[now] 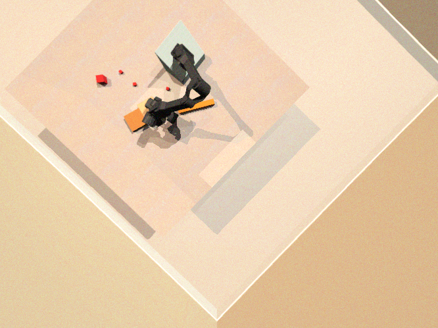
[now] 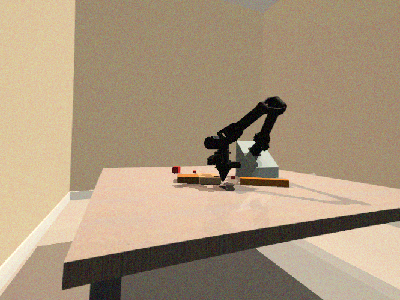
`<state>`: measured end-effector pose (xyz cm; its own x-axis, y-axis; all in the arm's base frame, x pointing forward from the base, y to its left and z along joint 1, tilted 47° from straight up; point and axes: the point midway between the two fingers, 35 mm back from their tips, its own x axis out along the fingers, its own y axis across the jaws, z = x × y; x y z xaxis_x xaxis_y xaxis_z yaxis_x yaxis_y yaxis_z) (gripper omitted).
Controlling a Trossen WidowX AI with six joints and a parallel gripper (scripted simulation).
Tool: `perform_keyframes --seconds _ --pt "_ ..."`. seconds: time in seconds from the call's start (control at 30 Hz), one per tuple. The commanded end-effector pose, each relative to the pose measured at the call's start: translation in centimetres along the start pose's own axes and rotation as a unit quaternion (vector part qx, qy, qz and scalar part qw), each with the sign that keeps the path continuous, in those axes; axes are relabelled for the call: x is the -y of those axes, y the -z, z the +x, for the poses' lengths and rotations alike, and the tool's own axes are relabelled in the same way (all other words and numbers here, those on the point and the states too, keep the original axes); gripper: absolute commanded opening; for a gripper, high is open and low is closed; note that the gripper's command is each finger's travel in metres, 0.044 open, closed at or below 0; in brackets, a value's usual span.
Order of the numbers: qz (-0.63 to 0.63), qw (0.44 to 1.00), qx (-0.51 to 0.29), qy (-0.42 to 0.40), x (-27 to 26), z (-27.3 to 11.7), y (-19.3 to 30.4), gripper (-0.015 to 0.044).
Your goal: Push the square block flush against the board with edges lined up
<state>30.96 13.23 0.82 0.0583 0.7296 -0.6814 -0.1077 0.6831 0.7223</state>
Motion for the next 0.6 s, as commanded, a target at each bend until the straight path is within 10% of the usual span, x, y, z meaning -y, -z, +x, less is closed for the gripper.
perform_keyframes --seconds 0.0,0.57 --pt "0.0 1.0 -0.002 0.0 0.3 0.1 -0.4 0.0" --pt "0.0 1.0 -0.002 0.0 0.4 0.2 0.3 0.0"
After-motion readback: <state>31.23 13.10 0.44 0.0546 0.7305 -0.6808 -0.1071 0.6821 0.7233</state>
